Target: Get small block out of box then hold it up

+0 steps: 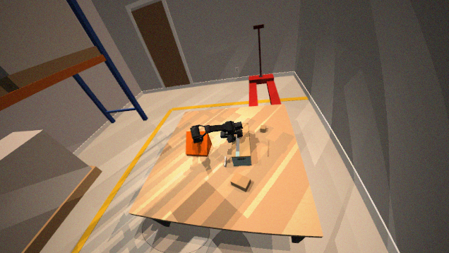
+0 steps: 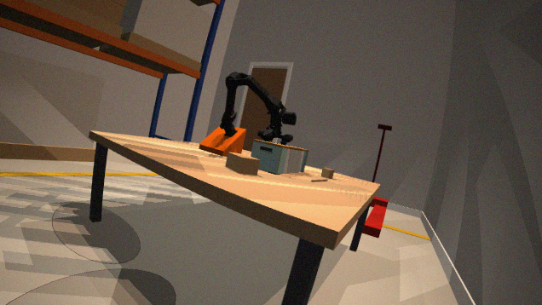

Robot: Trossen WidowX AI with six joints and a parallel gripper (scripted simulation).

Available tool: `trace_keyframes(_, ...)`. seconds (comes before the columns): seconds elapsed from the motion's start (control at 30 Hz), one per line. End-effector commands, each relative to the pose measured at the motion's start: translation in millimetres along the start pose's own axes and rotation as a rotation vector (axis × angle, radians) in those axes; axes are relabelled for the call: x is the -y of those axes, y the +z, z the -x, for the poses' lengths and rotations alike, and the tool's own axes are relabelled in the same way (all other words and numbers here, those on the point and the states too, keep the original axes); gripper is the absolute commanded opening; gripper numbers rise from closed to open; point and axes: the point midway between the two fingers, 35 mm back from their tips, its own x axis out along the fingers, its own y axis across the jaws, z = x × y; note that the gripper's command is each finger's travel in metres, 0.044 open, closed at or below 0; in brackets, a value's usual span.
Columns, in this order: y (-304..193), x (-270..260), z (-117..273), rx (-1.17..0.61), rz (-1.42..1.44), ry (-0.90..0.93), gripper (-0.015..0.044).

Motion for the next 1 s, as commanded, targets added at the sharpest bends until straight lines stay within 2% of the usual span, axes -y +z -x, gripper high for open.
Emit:
trace_keyframes(0.0,-5.1,0.1,-2.0,0.001,-0.002,0.000,0.0400)
trace_keyframes(0.97,-32.6,0.2,-11.9,-0.001,-0.002,0.001,0.0400)
